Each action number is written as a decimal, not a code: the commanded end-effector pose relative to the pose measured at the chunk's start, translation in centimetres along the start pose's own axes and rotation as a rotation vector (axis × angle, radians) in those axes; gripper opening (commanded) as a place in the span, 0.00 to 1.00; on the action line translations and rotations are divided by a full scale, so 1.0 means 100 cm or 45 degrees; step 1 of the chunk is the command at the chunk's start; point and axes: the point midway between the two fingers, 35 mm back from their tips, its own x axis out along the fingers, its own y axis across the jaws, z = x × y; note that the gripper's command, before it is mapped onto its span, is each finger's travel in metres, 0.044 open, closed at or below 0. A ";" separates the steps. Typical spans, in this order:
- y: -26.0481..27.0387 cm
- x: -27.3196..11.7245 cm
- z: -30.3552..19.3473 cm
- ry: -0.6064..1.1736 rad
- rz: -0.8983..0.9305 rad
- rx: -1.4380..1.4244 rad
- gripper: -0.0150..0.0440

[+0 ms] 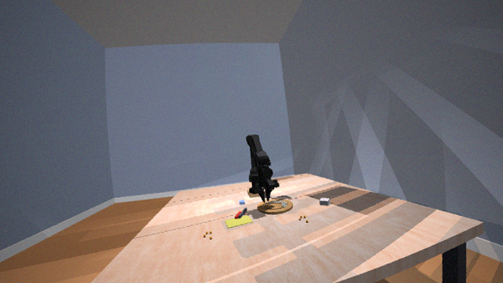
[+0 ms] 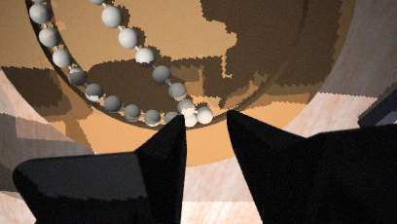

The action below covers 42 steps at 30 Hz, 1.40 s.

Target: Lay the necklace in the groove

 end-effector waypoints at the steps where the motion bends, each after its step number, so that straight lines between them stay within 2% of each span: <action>1: 0.000 0.000 0.000 -0.001 0.000 0.000 0.61; 10: 0.000 -0.002 0.000 0.002 0.000 -0.001 1.00; 32: 0.000 -0.003 0.000 0.005 -0.001 -0.005 1.00; 35: 0.000 -0.006 0.000 0.005 -0.002 0.171 0.87; 42: 0.001 -0.021 0.002 0.004 -0.003 1.024 0.56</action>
